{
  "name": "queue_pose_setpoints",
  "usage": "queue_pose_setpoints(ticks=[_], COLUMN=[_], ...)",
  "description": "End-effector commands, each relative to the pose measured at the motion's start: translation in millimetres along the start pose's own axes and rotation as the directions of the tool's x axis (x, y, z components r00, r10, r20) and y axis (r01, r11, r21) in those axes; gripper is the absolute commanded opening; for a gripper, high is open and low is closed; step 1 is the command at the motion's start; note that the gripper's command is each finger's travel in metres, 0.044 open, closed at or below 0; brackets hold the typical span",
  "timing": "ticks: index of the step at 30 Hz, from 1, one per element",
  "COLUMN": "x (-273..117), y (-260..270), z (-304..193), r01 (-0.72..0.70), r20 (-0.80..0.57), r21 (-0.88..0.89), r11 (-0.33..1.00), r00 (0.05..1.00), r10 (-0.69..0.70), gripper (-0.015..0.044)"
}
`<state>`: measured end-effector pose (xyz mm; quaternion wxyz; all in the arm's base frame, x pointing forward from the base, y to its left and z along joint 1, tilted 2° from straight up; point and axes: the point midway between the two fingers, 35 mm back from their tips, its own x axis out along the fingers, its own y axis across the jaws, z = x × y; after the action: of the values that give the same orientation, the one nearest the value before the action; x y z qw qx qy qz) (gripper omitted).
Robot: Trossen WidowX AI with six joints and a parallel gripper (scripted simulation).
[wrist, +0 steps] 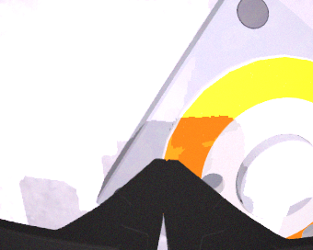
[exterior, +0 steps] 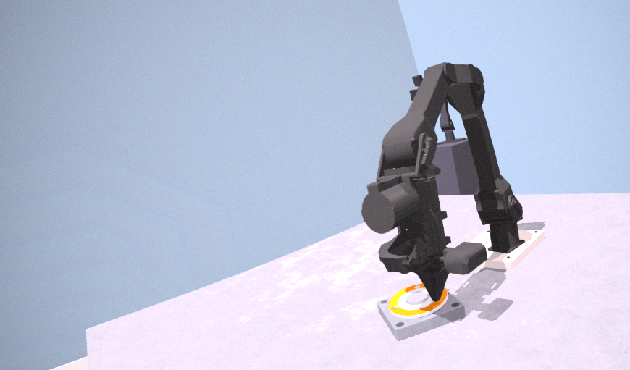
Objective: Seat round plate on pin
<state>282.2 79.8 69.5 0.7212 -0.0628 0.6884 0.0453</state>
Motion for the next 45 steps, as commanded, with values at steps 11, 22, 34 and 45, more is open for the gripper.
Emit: queue_pose_setpoints(ticks=[11,22,34,45], x=[1.7,0.2,-0.6,-0.5], y=[-1.6,-7.6,-13.3,-18.2], z=[-19.5,-33.7,-41.6,-46.4], r01=[0.006,0.006,0.007,0.007], r20=[-0.007,-0.008,-0.009,-0.009], r21=[0.001,0.001,0.001,0.001], r11=[1.0,1.0,1.0,1.0], r00=[1.0,1.0,1.0,1.0], r10=[-0.006,-0.006,-0.007,-0.007], gripper=[0.0,0.0,0.0,0.0])
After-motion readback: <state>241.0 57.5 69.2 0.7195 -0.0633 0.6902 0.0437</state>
